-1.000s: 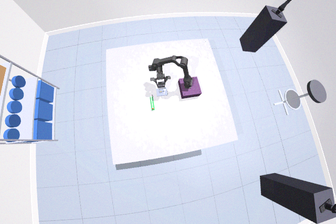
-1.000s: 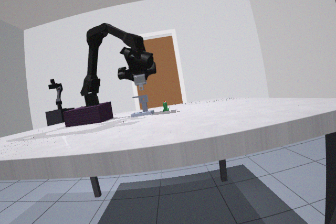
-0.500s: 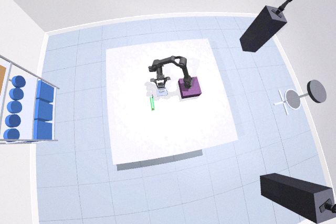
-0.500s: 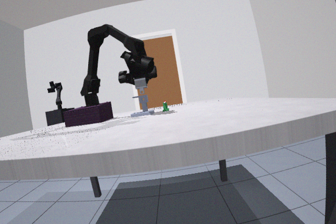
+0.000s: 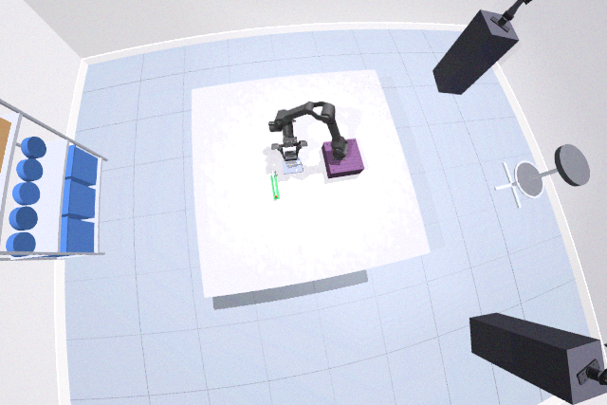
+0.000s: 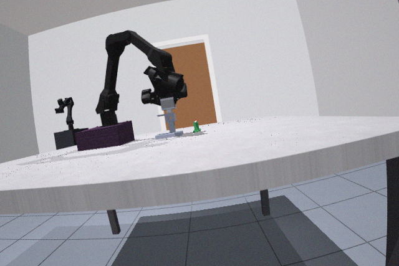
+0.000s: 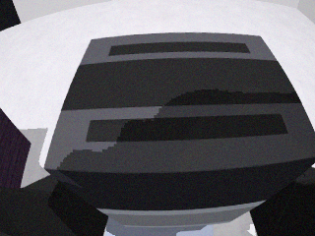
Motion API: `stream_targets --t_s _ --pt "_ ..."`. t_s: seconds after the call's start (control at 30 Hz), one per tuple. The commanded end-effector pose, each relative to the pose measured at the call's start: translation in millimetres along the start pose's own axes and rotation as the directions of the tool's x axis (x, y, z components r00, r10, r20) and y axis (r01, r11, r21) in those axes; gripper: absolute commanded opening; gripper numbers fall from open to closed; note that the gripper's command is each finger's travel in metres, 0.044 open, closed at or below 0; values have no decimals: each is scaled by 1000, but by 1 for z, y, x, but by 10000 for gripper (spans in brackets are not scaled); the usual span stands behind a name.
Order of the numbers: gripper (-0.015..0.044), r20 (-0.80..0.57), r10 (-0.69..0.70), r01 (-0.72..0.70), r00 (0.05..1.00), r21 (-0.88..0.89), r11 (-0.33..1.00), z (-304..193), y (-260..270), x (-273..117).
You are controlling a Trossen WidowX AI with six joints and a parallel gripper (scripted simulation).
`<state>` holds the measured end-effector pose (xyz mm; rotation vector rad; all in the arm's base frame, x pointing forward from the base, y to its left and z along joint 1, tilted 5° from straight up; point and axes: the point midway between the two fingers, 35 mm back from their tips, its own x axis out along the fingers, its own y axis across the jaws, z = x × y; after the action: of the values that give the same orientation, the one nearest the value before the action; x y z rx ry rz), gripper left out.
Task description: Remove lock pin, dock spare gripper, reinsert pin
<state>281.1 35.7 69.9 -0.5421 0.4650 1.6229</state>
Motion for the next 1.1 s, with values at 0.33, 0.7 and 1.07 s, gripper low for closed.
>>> stream_targets --t_s 0.33,0.7,1.07 --pt "0 5 -4 4 1000 -4 1000 -16 0 10" --pt "0 5 -1 1 1000 1 1000 -15 0 9" --pt "236 5 -1 1 1000 1 1000 -15 0 9"
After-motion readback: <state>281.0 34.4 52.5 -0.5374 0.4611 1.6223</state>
